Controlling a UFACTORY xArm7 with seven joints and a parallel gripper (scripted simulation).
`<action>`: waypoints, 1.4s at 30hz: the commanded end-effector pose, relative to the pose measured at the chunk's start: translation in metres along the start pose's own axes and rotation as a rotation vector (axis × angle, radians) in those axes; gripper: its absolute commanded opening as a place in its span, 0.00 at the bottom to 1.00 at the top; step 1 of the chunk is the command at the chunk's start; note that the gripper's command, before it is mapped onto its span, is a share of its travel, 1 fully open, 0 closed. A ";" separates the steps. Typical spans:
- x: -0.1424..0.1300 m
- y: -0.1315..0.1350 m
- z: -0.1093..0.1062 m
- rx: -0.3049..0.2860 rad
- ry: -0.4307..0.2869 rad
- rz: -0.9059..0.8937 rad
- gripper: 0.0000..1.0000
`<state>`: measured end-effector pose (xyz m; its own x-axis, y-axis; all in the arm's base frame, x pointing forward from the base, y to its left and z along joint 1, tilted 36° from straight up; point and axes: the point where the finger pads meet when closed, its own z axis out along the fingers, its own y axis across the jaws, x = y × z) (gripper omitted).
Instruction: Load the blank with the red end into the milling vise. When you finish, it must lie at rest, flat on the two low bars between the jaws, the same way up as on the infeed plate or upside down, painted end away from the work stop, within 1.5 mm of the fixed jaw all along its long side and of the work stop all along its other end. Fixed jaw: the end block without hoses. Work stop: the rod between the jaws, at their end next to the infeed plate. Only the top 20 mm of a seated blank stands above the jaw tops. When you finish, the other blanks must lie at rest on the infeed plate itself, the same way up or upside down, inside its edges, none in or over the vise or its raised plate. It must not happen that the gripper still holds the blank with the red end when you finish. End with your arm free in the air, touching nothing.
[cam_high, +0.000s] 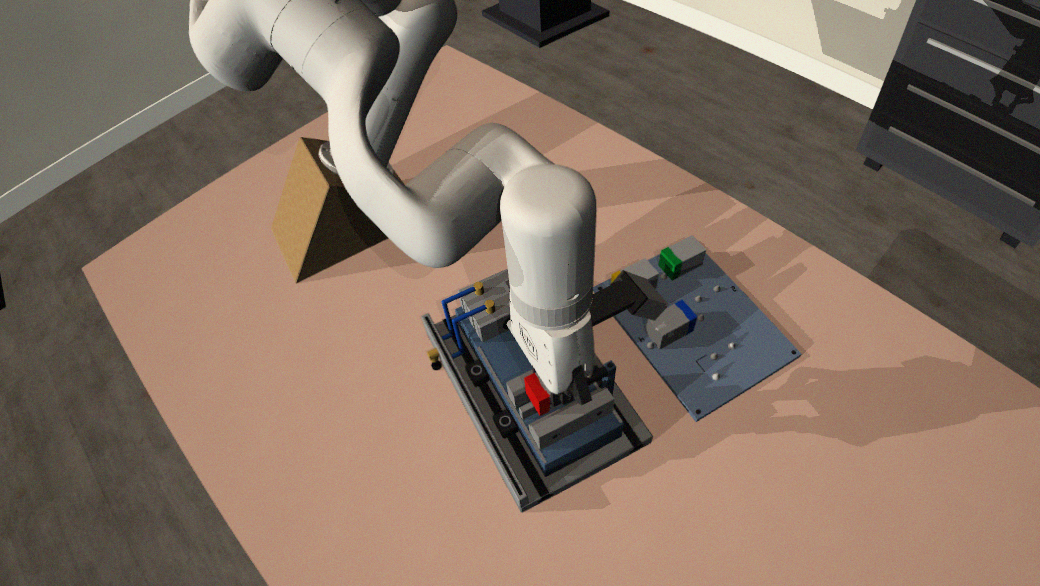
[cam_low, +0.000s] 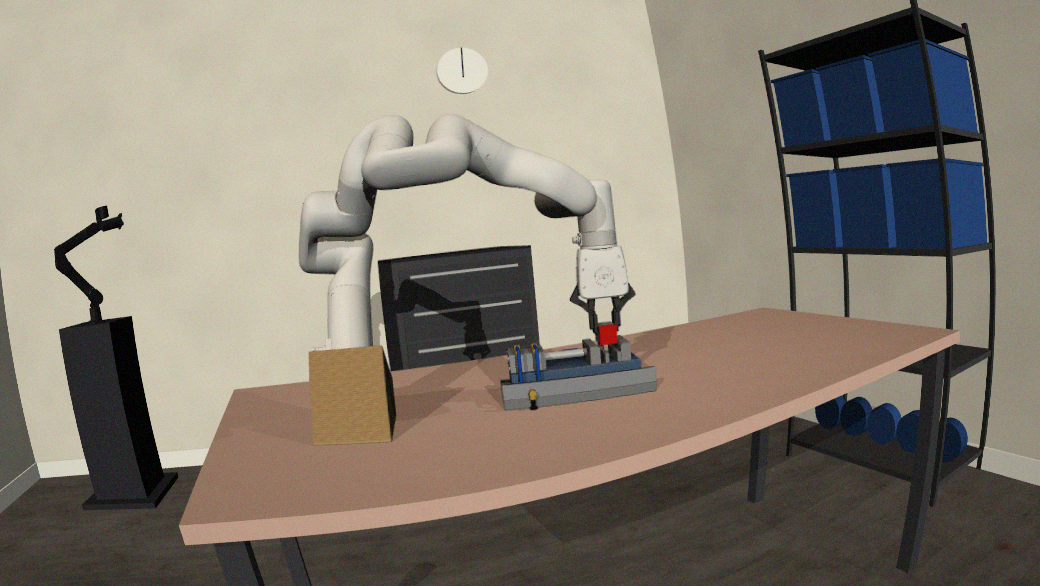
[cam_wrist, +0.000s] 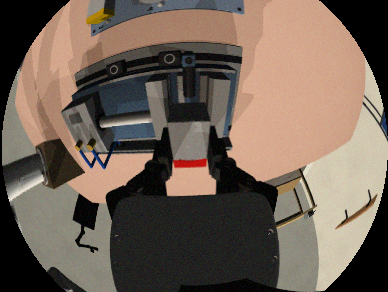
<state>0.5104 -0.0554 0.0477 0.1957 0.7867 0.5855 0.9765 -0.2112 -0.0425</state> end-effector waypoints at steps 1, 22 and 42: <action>0.000 0.001 -0.002 -0.004 0.000 0.000 0.00; 0.000 0.001 -0.005 -0.004 0.000 0.000 0.00; 0.000 0.001 -0.007 -0.004 0.000 0.000 0.00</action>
<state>0.5098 -0.0582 0.0515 0.1957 0.7868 0.5854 0.9765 -0.2110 -0.0428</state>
